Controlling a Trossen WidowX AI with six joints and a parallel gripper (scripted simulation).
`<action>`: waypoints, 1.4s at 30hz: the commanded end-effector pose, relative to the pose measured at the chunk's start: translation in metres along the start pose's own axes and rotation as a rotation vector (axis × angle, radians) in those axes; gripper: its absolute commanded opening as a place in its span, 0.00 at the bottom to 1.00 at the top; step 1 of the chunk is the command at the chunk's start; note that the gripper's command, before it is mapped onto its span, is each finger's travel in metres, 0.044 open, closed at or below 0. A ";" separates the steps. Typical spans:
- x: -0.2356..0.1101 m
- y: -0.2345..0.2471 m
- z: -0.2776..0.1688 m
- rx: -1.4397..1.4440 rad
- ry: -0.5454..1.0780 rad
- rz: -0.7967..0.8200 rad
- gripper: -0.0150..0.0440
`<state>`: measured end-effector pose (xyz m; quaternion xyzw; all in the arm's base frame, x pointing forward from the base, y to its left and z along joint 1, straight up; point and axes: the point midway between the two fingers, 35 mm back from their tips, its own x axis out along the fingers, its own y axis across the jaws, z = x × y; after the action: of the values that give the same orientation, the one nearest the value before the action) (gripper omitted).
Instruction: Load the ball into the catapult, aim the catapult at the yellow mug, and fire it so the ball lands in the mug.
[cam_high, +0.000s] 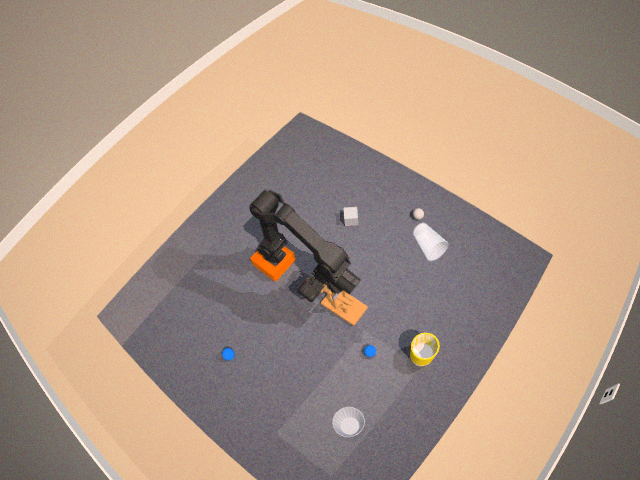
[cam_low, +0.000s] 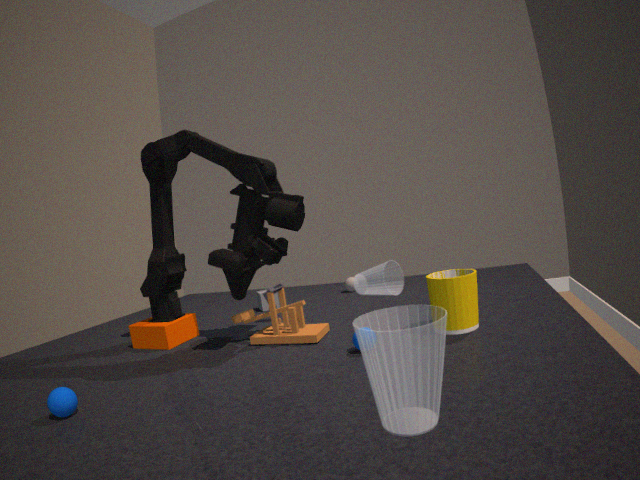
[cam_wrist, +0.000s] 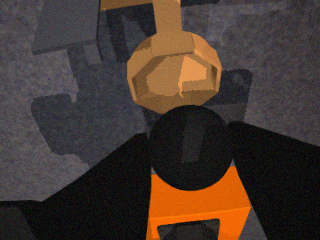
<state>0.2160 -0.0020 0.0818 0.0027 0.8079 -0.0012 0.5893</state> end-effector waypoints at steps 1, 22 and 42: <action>0.004 0.002 -0.004 0.007 0.009 -0.001 0.25; 0.024 0.001 0.006 0.000 -0.002 -0.002 0.25; -0.056 0.001 -0.021 0.002 -0.107 -0.001 0.92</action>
<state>0.2125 -0.0007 0.0890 0.0022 0.8046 -0.0018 0.5938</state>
